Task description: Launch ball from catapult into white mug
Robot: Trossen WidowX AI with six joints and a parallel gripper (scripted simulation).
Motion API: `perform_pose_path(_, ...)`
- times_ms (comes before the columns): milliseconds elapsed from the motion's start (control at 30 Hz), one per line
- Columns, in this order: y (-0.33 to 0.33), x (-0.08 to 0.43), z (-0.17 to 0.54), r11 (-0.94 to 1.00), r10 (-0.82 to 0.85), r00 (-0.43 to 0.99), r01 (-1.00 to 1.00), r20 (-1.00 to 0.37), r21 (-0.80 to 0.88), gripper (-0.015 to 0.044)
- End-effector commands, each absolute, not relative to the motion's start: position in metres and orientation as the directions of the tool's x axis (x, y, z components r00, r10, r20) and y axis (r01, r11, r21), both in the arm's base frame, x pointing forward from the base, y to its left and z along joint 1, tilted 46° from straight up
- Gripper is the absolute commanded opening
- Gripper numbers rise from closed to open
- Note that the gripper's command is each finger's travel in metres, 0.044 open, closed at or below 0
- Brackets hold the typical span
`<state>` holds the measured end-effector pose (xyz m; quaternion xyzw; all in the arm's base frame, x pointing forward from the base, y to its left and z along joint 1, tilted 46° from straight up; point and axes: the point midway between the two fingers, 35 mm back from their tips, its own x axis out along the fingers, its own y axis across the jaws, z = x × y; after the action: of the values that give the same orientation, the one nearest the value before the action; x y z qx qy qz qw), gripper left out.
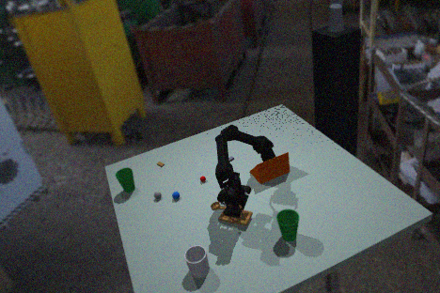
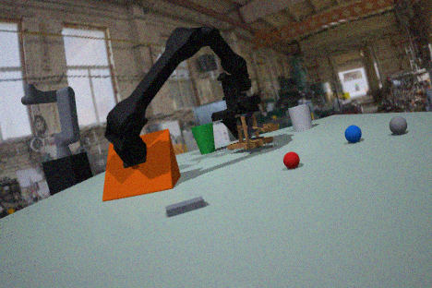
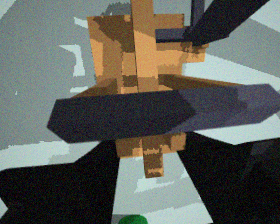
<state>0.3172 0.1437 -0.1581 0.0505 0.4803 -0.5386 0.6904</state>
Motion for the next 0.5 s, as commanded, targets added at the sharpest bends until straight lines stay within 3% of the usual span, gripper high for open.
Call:
perform_pose_path(0,0.1414,0.3175,-0.1624,0.425,-0.697,-0.028,0.789,-0.717,-0.444,0.0)
perform_pose_path(400,0.1354,0.3162,-0.1662,0.414,-0.696,-0.042,0.792,-0.717,-0.449,0.0)
perform_pose_path(467,0.1354,0.3162,-0.1662,0.414,-0.696,-0.042,0.792,-0.717,-0.449,0.0053)
